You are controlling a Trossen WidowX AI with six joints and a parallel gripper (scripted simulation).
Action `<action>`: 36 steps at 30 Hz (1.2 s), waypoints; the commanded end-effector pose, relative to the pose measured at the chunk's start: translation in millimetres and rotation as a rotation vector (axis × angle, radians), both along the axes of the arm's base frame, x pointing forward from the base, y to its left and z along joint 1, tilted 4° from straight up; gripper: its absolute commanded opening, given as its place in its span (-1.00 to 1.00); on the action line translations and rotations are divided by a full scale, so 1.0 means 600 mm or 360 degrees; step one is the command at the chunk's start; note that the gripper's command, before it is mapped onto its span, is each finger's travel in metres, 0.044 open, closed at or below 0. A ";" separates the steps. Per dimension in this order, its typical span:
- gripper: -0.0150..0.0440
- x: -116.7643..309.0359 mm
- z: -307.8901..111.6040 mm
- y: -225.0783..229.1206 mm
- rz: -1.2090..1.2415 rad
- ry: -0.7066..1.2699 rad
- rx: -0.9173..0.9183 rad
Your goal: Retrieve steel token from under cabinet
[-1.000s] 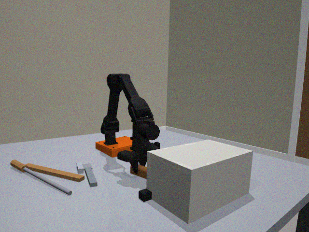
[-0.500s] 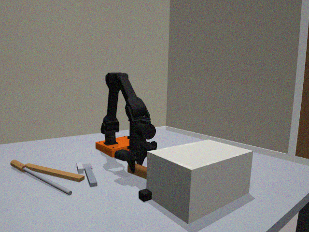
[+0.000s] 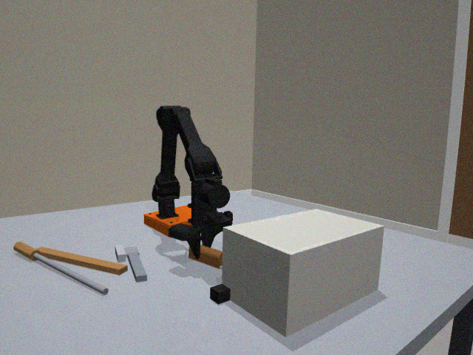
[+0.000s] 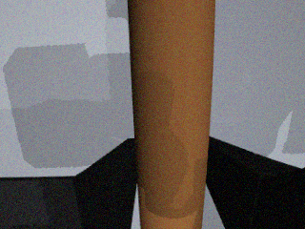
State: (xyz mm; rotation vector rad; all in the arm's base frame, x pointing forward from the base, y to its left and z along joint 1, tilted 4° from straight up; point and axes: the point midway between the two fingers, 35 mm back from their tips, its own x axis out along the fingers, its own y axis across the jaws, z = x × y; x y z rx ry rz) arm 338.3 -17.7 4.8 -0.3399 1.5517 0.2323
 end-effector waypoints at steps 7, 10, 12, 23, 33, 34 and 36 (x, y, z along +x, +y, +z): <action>-0.49 -0.022 -0.001 -0.009 0.0002 0.0005 -0.0001; -0.49 -0.027 -0.001 -0.011 0.0002 0.0005 -0.0002; -0.49 -0.031 -0.001 -0.013 0.0002 0.0005 -0.0002; -0.49 -0.051 -0.001 -0.022 0.0002 0.0007 -0.0003; -0.49 -0.070 -0.001 -0.030 0.0002 0.0009 -0.0003; -0.49 -0.072 -0.001 -0.031 0.0002 0.0009 -0.0003; -0.49 -0.076 -0.001 -0.032 0.0002 0.0009 -0.0003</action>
